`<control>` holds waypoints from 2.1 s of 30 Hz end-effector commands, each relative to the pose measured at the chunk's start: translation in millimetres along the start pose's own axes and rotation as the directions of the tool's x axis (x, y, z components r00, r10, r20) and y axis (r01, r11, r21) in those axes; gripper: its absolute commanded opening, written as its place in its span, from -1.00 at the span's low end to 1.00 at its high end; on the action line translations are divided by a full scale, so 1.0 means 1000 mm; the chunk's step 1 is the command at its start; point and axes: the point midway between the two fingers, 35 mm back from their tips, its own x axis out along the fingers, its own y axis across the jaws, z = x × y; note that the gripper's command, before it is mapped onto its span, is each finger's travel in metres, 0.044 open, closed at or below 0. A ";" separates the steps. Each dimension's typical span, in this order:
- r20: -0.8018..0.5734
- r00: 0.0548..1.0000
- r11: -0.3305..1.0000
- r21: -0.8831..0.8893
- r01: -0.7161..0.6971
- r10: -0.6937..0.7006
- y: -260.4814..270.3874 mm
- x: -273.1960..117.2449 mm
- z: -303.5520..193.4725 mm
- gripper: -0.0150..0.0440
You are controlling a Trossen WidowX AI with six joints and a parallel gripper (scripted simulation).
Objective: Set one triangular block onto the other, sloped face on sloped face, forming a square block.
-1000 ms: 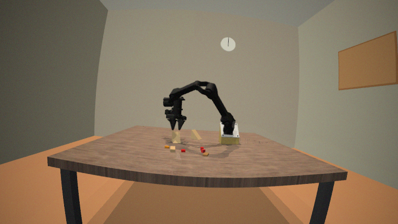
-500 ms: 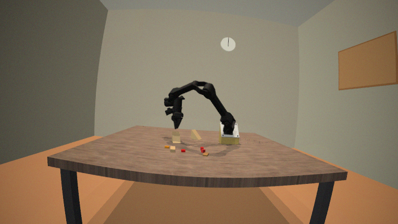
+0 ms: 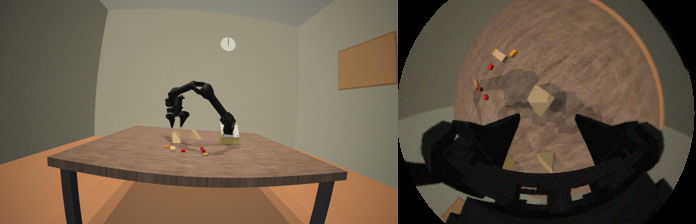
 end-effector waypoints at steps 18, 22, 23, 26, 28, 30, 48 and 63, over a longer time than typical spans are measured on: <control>0.107 0.991 0.626 -0.779 0.037 0.074 -0.009 -0.008 -0.004 1.00; 0.107 0.991 0.626 -0.779 0.037 0.074 -0.009 -0.008 -0.004 1.00; 0.107 0.991 0.626 -0.779 0.037 0.074 -0.009 -0.008 -0.004 1.00; 0.107 0.991 0.626 -0.779 0.037 0.074 -0.009 -0.008 -0.004 1.00; 0.107 0.991 0.625 -0.780 0.036 0.075 -0.009 -0.007 -0.004 1.00; 0.105 0.991 0.622 -0.782 0.034 0.078 -0.009 -0.004 -0.003 1.00; 0.091 0.990 0.597 -0.802 0.010 0.106 -0.007 0.025 0.000 1.00; 0.079 0.988 0.575 -0.818 -0.011 0.131 -0.003 0.050 0.002 1.00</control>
